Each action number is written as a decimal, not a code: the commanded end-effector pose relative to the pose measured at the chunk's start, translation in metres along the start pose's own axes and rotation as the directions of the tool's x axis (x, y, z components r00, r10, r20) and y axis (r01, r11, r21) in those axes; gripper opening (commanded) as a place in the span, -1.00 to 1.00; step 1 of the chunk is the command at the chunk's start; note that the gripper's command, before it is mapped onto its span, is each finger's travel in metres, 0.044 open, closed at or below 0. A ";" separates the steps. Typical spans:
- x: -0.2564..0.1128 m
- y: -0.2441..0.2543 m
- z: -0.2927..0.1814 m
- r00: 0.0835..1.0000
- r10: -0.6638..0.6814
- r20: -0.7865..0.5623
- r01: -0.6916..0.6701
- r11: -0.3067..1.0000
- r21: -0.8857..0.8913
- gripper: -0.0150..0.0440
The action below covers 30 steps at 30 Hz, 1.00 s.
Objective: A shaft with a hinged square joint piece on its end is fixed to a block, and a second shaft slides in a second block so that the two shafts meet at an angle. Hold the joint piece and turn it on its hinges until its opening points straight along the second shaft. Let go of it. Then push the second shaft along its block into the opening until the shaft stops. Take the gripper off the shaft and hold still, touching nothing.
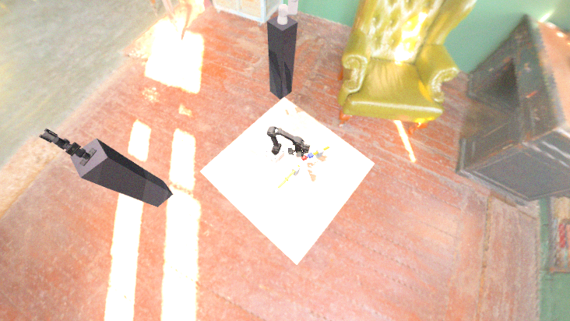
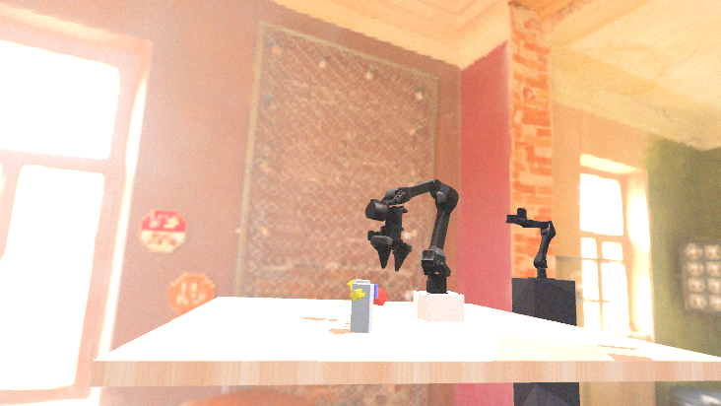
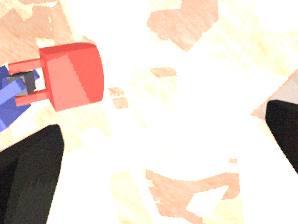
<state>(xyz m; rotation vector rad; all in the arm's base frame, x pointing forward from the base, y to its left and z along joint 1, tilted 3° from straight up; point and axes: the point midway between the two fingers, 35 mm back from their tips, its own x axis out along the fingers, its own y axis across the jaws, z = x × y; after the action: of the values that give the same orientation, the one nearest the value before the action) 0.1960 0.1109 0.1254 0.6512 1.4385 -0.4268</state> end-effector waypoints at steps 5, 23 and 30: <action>0.002 -0.001 0.000 0.999 0.033 -0.001 -0.032 0.963 0.267 1.00; 0.007 -0.003 0.000 0.996 0.092 0.004 -0.065 0.677 0.733 1.00; 0.009 -0.004 0.000 0.993 0.115 0.006 -0.064 0.504 0.861 1.00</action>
<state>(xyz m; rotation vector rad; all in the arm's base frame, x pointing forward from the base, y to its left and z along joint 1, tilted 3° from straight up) 0.1945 0.1088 0.1171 1.4558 1.1939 -1.0219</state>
